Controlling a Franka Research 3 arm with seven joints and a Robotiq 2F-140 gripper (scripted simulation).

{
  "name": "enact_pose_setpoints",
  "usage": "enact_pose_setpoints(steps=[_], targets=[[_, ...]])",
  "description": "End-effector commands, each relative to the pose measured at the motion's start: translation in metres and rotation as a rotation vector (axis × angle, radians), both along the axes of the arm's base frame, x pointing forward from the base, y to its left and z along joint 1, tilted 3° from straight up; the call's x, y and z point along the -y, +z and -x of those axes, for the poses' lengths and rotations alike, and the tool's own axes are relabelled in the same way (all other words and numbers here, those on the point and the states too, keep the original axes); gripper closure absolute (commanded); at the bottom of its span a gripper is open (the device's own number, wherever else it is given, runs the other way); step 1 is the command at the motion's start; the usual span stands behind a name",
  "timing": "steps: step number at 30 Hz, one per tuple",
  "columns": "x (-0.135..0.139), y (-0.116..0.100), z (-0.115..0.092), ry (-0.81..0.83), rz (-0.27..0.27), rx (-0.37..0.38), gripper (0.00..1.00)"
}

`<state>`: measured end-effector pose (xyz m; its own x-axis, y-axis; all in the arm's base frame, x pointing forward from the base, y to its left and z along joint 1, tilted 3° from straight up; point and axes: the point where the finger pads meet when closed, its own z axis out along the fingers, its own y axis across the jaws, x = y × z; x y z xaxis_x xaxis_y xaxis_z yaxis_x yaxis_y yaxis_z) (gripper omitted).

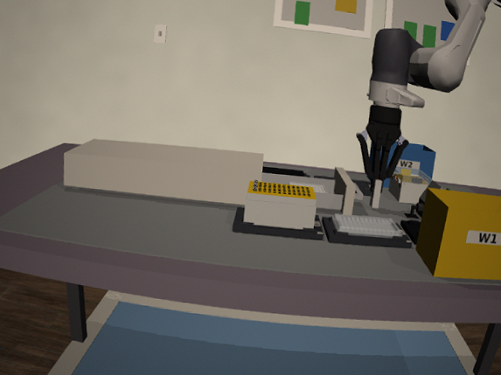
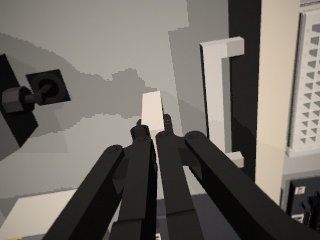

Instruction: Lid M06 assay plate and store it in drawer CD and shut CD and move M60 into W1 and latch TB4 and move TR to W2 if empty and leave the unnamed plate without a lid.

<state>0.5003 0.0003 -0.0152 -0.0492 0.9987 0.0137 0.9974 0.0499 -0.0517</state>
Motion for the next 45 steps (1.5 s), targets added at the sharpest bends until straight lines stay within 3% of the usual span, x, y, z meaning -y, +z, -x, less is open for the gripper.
enact_pose_setpoints(steps=[1, 17, 45], targets=[[0.000, 0.000, -0.003, -0.011, 0.000, 0.006, 1.00], [0.000, 0.000, -0.003, -0.011, 0.000, 0.006, 1.00], [-0.001, -0.001, -0.036, -0.011, 0.000, 0.006, 1.00]])
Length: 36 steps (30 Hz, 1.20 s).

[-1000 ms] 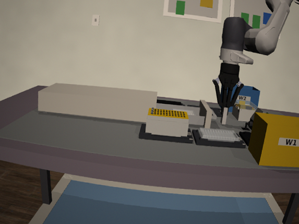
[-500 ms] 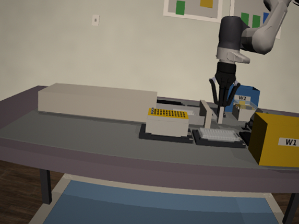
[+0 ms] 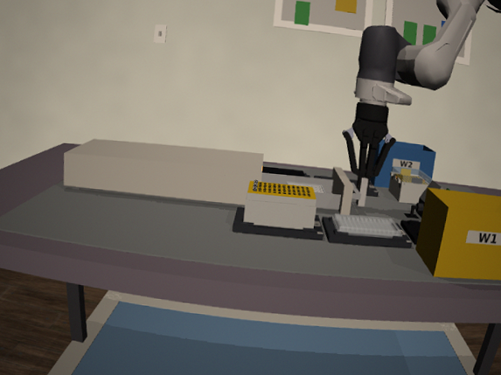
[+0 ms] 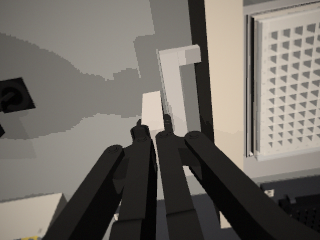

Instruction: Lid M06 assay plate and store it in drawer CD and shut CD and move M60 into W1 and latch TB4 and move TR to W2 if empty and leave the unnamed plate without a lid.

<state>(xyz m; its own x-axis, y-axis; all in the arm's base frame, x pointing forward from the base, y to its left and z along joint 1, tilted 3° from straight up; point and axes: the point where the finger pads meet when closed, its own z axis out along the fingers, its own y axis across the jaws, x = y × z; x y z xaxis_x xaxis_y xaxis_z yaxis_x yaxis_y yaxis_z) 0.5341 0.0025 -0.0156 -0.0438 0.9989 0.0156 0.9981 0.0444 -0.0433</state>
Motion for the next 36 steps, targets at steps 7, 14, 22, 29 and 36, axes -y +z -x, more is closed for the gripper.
enact_pose_setpoints(steps=[7, 14, 22, 29, 36], targets=[[0.001, -0.001, -0.007, -0.005, 0.003, -0.003, 1.00], [0.000, -0.001, -0.016, -0.005, 0.003, -0.003, 1.00], [0.000, -0.002, -0.024, -0.005, 0.003, -0.003, 1.00], [0.000, -0.002, -0.034, -0.005, 0.003, -0.003, 1.00], [-0.001, -0.002, -0.040, -0.005, 0.003, -0.003, 1.00]])
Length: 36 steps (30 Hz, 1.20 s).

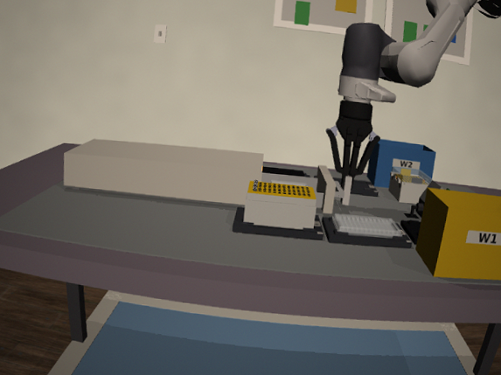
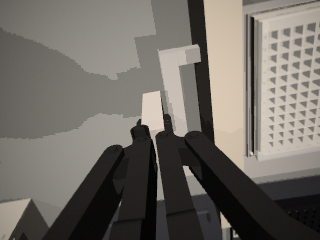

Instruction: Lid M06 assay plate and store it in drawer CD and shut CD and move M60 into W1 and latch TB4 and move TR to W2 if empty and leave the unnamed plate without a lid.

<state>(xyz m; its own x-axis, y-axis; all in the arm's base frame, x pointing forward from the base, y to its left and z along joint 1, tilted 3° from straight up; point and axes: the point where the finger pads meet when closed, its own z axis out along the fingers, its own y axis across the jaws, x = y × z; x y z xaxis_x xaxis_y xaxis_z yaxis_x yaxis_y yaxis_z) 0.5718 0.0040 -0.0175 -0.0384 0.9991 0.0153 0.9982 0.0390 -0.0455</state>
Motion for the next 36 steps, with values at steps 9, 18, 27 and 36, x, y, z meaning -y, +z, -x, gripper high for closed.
enact_pose_setpoints(steps=[9, 18, 27, 36], targets=[[0.000, -0.001, -0.010, 0.000, 0.002, 0.000, 1.00], [0.000, -0.001, -0.020, 0.000, 0.002, 0.000, 1.00], [0.000, -0.002, -0.032, 0.000, 0.002, 0.000, 1.00], [-0.001, -0.002, -0.041, 0.000, 0.002, 0.000, 1.00]])
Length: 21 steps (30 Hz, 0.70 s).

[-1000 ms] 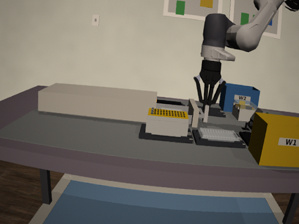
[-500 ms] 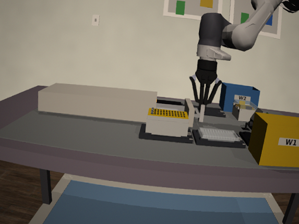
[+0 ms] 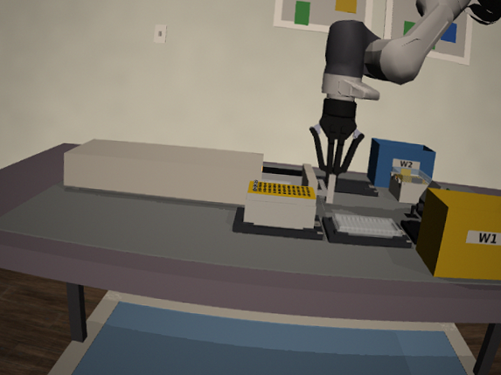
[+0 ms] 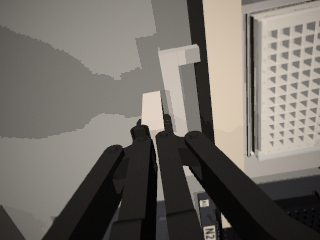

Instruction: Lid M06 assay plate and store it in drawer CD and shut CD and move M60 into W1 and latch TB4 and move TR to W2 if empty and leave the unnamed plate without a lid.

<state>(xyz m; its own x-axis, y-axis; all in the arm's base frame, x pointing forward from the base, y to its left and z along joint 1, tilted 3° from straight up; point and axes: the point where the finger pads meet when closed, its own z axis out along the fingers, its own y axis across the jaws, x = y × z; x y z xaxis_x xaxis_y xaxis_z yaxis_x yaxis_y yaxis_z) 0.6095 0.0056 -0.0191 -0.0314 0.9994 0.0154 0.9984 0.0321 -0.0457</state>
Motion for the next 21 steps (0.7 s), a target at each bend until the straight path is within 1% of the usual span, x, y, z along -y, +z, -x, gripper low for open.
enact_pose_setpoints(steps=[1, 4, 21], targets=[[0.001, -0.001, -0.004, 0.007, 0.002, 0.000, 1.00], [0.001, -0.001, -0.004, 0.007, 0.002, 0.000, 1.00], [0.000, -0.002, -0.024, 0.007, 0.002, 0.000, 1.00]])
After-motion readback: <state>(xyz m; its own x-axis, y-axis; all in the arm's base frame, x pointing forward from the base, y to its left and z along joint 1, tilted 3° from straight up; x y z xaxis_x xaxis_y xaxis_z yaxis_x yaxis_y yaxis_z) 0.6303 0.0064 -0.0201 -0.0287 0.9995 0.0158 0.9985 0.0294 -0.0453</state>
